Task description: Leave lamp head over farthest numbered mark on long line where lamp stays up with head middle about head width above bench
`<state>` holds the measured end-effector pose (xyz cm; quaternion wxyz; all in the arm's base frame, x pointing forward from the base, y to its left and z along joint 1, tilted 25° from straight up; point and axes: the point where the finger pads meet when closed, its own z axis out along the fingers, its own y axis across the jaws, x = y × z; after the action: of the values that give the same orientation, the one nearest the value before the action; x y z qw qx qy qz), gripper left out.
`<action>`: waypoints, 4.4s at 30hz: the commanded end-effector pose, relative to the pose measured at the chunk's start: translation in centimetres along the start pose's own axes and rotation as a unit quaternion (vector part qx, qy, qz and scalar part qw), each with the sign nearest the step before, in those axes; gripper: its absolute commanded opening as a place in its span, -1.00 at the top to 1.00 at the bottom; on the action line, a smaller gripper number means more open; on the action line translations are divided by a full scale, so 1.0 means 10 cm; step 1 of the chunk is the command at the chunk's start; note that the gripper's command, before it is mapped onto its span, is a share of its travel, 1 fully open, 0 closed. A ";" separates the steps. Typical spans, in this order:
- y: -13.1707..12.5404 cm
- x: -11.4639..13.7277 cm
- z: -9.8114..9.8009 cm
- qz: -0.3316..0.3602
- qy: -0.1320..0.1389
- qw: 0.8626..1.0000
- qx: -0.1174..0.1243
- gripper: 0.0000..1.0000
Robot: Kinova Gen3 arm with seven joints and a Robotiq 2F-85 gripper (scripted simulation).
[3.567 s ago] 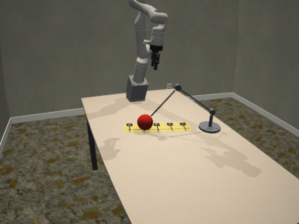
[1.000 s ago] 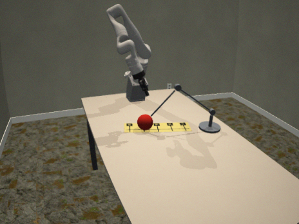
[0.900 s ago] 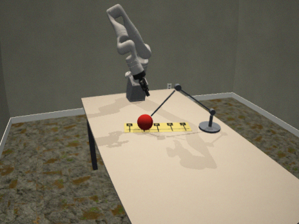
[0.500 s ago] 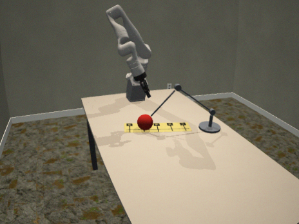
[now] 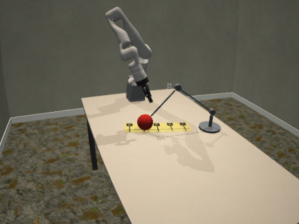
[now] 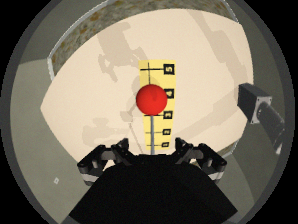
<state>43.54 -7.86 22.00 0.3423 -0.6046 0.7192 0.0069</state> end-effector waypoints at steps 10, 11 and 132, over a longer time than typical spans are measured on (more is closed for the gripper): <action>0.00 -0.01 0.30 -0.001 -0.001 1.000 -0.001 -1.00; 0.00 -0.01 0.32 -0.001 0.000 1.000 -0.001 -1.00; -0.01 -1.03 0.64 -0.009 -0.005 1.000 -0.007 1.00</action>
<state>46.90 3.19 21.89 0.3386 -0.6111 0.7154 0.0119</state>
